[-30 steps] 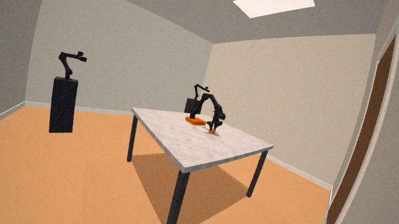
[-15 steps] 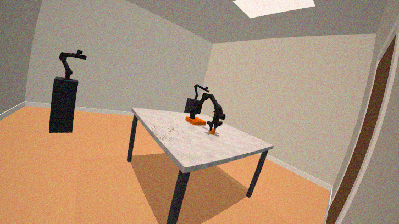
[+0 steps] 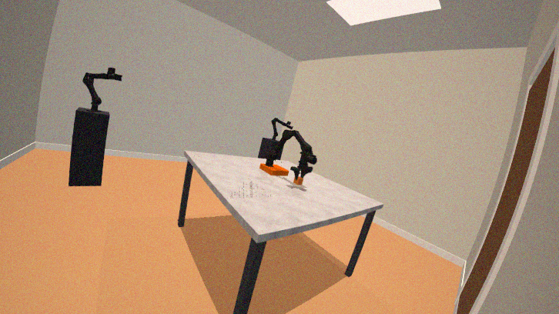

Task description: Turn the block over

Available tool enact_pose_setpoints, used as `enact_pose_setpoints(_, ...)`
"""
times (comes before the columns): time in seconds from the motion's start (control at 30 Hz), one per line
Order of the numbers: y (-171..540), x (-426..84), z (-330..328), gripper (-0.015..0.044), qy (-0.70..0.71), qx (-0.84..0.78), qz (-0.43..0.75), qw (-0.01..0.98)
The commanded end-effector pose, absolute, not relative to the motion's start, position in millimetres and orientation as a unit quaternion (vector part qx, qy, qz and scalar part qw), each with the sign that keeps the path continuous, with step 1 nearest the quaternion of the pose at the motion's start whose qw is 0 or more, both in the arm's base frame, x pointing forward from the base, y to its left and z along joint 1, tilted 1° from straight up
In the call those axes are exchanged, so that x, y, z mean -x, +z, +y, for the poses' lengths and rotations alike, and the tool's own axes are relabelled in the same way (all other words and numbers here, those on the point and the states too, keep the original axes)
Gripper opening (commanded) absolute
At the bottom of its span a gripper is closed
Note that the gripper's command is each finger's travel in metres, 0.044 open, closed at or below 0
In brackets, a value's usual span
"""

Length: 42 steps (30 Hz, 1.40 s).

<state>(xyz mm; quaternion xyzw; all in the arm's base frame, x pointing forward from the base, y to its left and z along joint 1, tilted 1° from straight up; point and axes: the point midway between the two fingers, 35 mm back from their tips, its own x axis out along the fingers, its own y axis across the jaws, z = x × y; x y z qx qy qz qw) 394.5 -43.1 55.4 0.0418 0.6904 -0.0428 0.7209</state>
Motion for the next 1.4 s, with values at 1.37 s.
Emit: enact_pose_setpoints(1.37,40,-394,-43,0.0000,-0.054,-0.030,0.464,0.884)
